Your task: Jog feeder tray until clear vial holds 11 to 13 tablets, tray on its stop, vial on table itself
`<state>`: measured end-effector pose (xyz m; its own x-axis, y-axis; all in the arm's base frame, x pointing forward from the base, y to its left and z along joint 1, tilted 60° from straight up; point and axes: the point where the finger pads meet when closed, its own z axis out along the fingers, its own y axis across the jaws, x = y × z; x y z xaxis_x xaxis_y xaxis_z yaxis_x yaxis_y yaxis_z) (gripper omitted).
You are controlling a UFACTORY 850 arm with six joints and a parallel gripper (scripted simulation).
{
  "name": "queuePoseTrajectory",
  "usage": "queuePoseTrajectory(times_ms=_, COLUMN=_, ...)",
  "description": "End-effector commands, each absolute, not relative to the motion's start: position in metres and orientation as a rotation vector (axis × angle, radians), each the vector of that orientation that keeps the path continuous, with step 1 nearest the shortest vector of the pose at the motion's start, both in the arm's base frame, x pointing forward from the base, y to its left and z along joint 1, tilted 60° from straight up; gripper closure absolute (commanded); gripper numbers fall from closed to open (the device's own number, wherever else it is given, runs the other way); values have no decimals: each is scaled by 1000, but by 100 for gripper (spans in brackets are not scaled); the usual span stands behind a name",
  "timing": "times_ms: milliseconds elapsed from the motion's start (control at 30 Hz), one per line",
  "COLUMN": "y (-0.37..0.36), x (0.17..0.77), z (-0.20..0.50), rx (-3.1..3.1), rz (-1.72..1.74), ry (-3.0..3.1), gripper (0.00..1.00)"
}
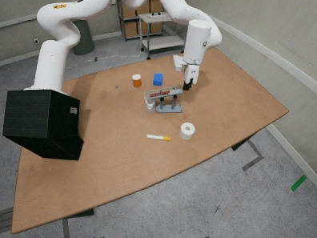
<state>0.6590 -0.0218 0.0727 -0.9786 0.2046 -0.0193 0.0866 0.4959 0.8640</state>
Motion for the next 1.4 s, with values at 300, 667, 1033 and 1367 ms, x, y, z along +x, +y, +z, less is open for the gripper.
queuePoseTrajectory(times_ms=300, y=-34, x=685, z=77, rx=256, rz=1500, ry=2612, gripper=100)
queuePoseTrajectory(times_ms=667, y=-34, x=685, z=77, rx=256, rz=1500, ry=2612, gripper=100)
queuePoseTrajectory(times_ms=1033, y=-34, x=685, z=77, rx=256, rz=1500, ry=2612, gripper=100)
queuePoseTrajectory(times_ms=1367, y=-34, x=685, z=77, rx=256, rz=1500, ry=2612, gripper=100)
